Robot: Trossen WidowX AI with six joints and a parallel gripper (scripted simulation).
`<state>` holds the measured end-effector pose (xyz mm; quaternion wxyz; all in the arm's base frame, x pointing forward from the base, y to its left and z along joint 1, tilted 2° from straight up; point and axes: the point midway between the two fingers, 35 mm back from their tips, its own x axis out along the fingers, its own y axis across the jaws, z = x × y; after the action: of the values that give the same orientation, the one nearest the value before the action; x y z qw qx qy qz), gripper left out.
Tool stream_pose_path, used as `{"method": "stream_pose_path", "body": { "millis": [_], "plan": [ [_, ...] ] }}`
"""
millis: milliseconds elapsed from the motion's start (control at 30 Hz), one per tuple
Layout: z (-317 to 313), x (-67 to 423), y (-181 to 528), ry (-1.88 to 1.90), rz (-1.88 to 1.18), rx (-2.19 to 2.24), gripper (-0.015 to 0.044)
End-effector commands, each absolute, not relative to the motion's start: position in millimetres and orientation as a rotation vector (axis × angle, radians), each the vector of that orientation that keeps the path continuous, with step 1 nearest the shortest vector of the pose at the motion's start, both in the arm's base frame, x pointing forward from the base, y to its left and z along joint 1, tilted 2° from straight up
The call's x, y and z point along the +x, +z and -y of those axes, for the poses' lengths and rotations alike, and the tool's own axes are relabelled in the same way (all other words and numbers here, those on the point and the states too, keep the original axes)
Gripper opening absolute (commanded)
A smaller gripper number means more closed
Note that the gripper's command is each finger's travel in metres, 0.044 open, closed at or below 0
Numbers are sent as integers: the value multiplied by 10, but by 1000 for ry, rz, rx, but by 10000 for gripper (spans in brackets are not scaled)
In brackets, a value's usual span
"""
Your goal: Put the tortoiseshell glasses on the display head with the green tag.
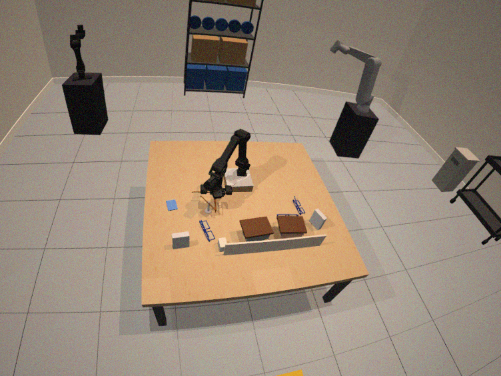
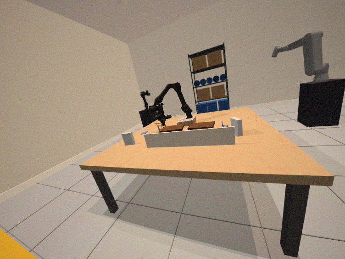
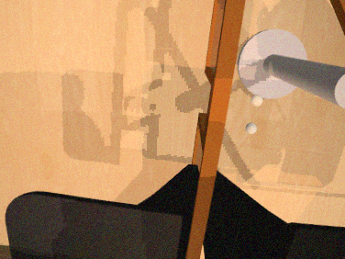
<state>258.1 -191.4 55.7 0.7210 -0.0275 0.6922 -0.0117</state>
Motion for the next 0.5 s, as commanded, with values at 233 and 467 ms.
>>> {"method": "stream_pose_path", "body": {
  "millis": [233, 467],
  "plan": [
    [1840, 2531, 536, -21, -1533, -50, 0],
    [1810, 2505, 533, -21, -1533, -50, 0]
  ]
}}
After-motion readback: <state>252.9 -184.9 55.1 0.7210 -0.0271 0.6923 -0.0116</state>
